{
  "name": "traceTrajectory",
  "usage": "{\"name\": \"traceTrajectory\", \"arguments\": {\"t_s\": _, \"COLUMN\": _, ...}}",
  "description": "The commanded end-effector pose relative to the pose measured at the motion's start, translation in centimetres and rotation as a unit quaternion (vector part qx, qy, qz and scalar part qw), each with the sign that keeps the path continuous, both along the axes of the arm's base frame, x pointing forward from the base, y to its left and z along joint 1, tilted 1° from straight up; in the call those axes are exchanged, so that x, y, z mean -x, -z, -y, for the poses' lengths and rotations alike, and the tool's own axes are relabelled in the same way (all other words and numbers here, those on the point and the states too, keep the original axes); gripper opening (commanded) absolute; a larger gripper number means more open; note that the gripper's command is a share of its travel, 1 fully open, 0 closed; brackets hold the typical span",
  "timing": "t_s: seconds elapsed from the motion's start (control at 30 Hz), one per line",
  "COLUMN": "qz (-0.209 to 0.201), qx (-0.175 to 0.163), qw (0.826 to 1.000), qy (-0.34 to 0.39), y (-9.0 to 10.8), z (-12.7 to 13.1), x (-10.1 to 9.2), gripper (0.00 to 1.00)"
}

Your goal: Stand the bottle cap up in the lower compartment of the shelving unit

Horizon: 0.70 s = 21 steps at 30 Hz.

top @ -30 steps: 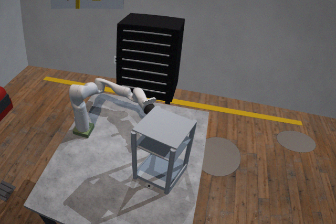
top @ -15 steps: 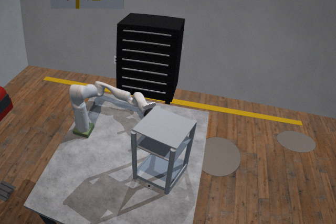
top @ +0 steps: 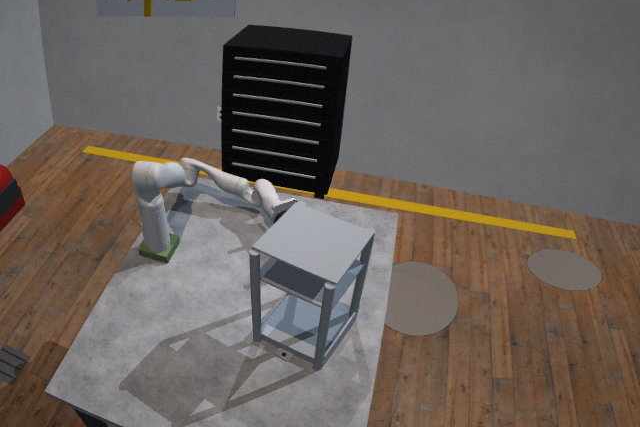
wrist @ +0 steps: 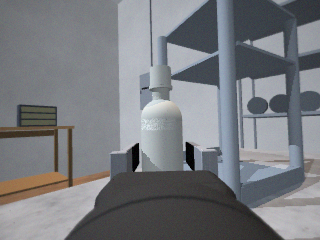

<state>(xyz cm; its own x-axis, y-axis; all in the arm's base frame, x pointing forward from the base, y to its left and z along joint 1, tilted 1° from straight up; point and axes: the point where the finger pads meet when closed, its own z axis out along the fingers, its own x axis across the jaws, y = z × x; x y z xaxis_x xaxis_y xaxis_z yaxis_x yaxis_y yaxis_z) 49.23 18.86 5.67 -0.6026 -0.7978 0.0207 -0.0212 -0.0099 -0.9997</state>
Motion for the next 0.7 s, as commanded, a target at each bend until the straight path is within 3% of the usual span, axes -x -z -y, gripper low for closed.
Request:
{"name": "traceTrajectory", "arguments": {"t_s": 0.0, "qz": 0.0, "qx": 0.001, "qw": 1.0, "qy": 0.0, "y": 0.12, "z": -0.02, "x": -0.02, "gripper": 1.0}}
{"name": "traceTrajectory", "arguments": {"t_s": 0.67, "qz": 0.0, "qx": 0.001, "qw": 1.0, "qy": 0.0, "y": 0.7, "z": -0.02, "x": -0.01, "gripper": 1.0}}
